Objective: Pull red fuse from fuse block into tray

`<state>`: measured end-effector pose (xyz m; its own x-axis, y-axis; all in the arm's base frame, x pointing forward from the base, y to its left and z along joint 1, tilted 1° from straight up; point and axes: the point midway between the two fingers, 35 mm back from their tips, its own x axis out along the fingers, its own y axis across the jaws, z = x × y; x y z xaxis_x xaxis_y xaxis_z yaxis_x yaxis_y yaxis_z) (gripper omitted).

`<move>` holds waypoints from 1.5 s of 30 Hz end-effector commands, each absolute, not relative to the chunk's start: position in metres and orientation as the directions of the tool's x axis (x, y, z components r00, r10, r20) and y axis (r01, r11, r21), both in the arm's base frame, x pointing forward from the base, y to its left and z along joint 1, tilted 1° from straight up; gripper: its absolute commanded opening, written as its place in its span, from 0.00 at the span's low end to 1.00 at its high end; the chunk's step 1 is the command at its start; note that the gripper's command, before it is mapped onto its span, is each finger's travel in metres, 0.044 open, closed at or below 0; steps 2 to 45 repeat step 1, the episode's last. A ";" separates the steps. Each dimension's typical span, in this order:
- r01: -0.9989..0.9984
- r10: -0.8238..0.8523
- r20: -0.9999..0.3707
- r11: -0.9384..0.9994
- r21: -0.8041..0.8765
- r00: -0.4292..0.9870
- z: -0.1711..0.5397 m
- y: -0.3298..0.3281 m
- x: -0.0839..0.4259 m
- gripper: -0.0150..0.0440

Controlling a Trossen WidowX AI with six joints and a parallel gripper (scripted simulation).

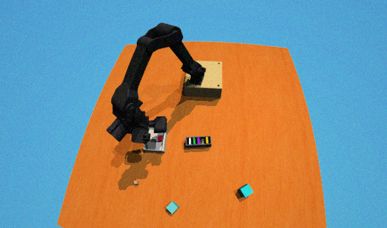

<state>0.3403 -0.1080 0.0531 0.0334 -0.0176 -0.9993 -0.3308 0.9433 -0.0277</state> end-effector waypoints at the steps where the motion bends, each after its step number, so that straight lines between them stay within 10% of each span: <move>1: -0.331 -0.018 -0.999 0.943 -0.028 0.033 0.053 -0.108 0.340 0.81; 45: -0.331 -0.018 -0.999 0.943 -0.028 0.033 0.053 -0.108 0.340 0.81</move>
